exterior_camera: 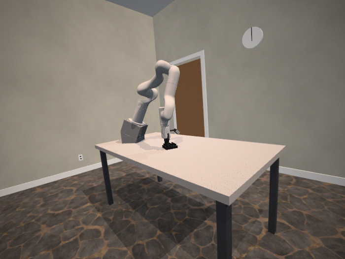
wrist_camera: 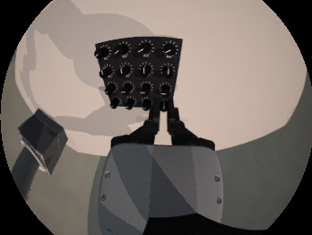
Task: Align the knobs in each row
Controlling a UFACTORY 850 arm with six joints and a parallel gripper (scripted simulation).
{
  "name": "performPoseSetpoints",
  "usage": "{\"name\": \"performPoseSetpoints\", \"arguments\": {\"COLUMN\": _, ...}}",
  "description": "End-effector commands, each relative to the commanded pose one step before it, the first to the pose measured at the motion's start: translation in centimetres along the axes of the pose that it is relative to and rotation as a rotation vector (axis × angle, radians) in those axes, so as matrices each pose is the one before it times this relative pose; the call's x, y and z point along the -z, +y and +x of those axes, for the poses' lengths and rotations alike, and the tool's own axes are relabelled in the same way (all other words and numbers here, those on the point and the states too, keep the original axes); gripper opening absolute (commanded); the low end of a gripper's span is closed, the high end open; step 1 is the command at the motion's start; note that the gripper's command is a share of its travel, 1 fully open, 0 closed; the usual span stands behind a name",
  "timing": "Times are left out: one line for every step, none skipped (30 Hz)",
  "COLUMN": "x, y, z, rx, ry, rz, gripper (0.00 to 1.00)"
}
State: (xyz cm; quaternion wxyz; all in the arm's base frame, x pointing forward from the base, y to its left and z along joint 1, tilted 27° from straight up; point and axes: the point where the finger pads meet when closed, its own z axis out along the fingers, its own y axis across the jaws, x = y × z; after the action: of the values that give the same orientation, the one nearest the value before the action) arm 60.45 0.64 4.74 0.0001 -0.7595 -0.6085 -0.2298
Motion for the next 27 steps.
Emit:
{"name": "performPoseSetpoints", "arguments": {"x": 0.051, "y": 0.088, "z": 0.009, "rx": 0.00018, "ry": 0.00010, "rz": -0.00154, "gripper": 0.08}}
{"name": "performPoseSetpoints", "arguments": {"x": 0.000, "y": 0.000, "z": 0.000, "rx": 0.00000, "ry": 0.00000, "rz": 0.00000, "gripper": 0.19}}
{"name": "performPoseSetpoints", "arguments": {"x": 0.000, "y": 0.000, "z": 0.000, "rx": 0.00000, "ry": 0.00000, "rz": 0.00000, "gripper": 0.19}}
{"name": "performPoseSetpoints", "arguments": {"x": 0.000, "y": 0.000, "z": 0.000, "rx": 0.00000, "ry": 0.00000, "rz": 0.00000, "gripper": 0.19}}
{"name": "performPoseSetpoints", "arguments": {"x": 0.000, "y": 0.000, "z": 0.000, "rx": 0.00000, "ry": 0.00000, "rz": 0.00000, "gripper": 0.19}}
{"name": "performPoseSetpoints", "arguments": {"x": 0.000, "y": 0.000, "z": 0.000, "rx": 0.00000, "ry": 0.00000, "rz": 0.00000, "gripper": 0.19}}
{"name": "performPoseSetpoints", "arguments": {"x": 0.000, "y": 0.000, "z": 0.000, "rx": 0.00000, "ry": 0.00000, "rz": 0.00000, "gripper": 0.19}}
{"name": "performPoseSetpoints", "arguments": {"x": 0.000, "y": 0.000, "z": 0.000, "rx": 0.00000, "ry": 0.00000, "rz": 0.00000, "gripper": 0.19}}
{"name": "performPoseSetpoints", "arguments": {"x": 0.000, "y": 0.000, "z": 0.000, "rx": 0.00000, "ry": 0.00000, "rz": 0.00000, "gripper": 0.19}}
{"name": "performPoseSetpoints", "arguments": {"x": 0.000, "y": 0.000, "z": 0.000, "rx": 0.00000, "ry": 0.00000, "rz": 0.00000, "gripper": 0.19}}
{"name": "performPoseSetpoints", "arguments": {"x": 0.000, "y": 0.000, "z": 0.000, "rx": 0.00000, "ry": 0.00000, "rz": 0.00000, "gripper": 0.19}}
{"name": "performPoseSetpoints", "arguments": {"x": 0.000, "y": 0.000, "z": 0.000, "rx": 0.00000, "ry": 0.00000, "rz": 0.00000, "gripper": 0.19}}
{"name": "performPoseSetpoints", "arguments": {"x": 0.000, "y": 0.000, "z": 0.000, "rx": 0.00000, "ry": 0.00000, "rz": 0.00000, "gripper": 0.19}}
{"name": "performPoseSetpoints", "arguments": {"x": 0.000, "y": 0.000, "z": 0.000, "rx": 0.00000, "ry": 0.00000, "rz": 0.00000, "gripper": 0.19}}
{"name": "performPoseSetpoints", "arguments": {"x": 0.000, "y": 0.000, "z": 0.000, "rx": 0.00000, "ry": 0.00000, "rz": 0.00000, "gripper": 0.19}}
{"name": "performPoseSetpoints", "arguments": {"x": 0.000, "y": 0.000, "z": 0.000, "rx": 0.00000, "ry": 0.00000, "rz": 0.00000, "gripper": 0.19}}
{"name": "performPoseSetpoints", "arguments": {"x": 0.000, "y": 0.000, "z": 0.000, "rx": 0.00000, "ry": 0.00000, "rz": 0.00000, "gripper": 0.19}}
{"name": "performPoseSetpoints", "arguments": {"x": 0.000, "y": 0.000, "z": 0.000, "rx": 0.00000, "ry": 0.00000, "rz": 0.00000, "gripper": 0.19}}
{"name": "performPoseSetpoints", "arguments": {"x": 0.000, "y": 0.000, "z": 0.000, "rx": 0.00000, "ry": 0.00000, "rz": 0.00000, "gripper": 0.19}}
{"name": "performPoseSetpoints", "arguments": {"x": 0.000, "y": 0.000, "z": 0.000, "rx": 0.00000, "ry": 0.00000, "rz": 0.00000, "gripper": 0.19}}
{"name": "performPoseSetpoints", "arguments": {"x": 0.000, "y": 0.000, "z": 0.000, "rx": 0.00000, "ry": 0.00000, "rz": 0.00000, "gripper": 0.19}}
{"name": "performPoseSetpoints", "arguments": {"x": 0.003, "y": 0.000, "z": 0.000, "rx": 0.00000, "ry": 0.00000, "rz": 0.00000, "gripper": 0.19}}
{"name": "performPoseSetpoints", "arguments": {"x": 0.017, "y": 0.000, "z": 0.000, "rx": 0.00000, "ry": 0.00000, "rz": 0.00000, "gripper": 0.19}}
{"name": "performPoseSetpoints", "arguments": {"x": 0.043, "y": 0.000, "z": 0.000, "rx": 0.00000, "ry": 0.00000, "rz": 0.00000, "gripper": 0.19}}
{"name": "performPoseSetpoints", "arguments": {"x": 0.076, "y": 0.000, "z": 0.000, "rx": 0.00000, "ry": 0.00000, "rz": 0.00000, "gripper": 0.19}}
{"name": "performPoseSetpoints", "arguments": {"x": 0.113, "y": 0.000, "z": 0.000, "rx": 0.00000, "ry": 0.00000, "rz": 0.00000, "gripper": 0.19}}
{"name": "performPoseSetpoints", "arguments": {"x": 0.151, "y": 0.000, "z": 0.000, "rx": 0.00000, "ry": -0.00001, "rz": 0.00000, "gripper": 0.19}}
